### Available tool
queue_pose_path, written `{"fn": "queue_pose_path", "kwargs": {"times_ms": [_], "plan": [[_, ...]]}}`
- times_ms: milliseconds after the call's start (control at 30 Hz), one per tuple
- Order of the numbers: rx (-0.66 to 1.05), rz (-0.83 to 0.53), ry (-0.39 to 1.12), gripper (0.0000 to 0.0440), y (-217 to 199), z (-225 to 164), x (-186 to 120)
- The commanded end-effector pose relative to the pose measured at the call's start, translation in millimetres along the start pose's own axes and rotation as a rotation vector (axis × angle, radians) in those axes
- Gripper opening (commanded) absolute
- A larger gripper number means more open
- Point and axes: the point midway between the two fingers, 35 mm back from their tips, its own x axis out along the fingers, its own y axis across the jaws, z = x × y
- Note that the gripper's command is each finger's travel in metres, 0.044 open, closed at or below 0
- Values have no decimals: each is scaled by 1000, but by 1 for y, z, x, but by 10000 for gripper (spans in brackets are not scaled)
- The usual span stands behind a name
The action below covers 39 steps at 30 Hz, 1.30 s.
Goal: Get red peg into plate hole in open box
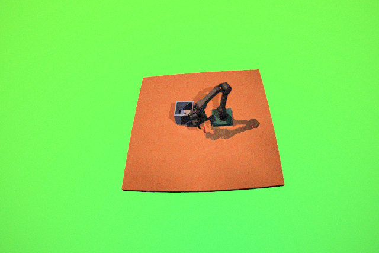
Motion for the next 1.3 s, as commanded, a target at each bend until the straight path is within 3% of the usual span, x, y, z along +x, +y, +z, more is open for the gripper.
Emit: {"fn": "queue_pose_path", "kwargs": {"times_ms": [0, 100, 167, 633, 1267], "plan": [[-1, -9, -16, 434, 0, 4, 9], [-2, -10, -22, 412, 0, 6, 17], [-8, -8, -22, 374, 1, 7, 22], [-84, -3, -15, 32, 13, 4, 39], [-124, 196, 100, 0, 29, -13, -23]]}}
